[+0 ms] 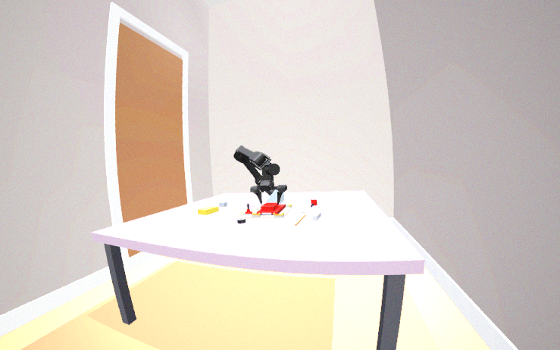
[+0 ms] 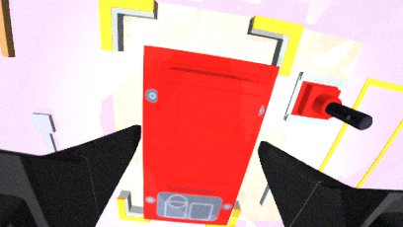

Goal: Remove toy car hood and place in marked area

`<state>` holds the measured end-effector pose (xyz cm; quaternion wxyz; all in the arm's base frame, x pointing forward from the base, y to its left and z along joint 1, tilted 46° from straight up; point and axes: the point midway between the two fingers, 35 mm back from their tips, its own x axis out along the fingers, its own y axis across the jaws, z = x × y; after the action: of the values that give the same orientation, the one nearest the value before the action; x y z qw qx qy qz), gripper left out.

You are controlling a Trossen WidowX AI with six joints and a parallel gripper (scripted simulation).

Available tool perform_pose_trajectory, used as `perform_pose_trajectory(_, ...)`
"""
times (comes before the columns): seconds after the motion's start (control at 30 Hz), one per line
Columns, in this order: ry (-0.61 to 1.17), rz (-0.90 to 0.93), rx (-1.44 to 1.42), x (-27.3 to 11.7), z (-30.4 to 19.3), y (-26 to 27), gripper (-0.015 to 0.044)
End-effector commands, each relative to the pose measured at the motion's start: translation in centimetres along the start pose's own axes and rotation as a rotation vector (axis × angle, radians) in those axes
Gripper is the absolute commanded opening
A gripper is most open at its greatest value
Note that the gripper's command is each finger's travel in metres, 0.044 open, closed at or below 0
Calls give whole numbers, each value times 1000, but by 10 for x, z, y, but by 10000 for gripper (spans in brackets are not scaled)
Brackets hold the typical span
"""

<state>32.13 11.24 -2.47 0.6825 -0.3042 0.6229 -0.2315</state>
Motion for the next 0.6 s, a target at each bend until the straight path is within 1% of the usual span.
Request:
perform_pose_trajectory(0.0,2,-9,-9,4,-2,-1,440)
perform_pose_trajectory(0.57,2,-9,-9,12,-2,-1,440)
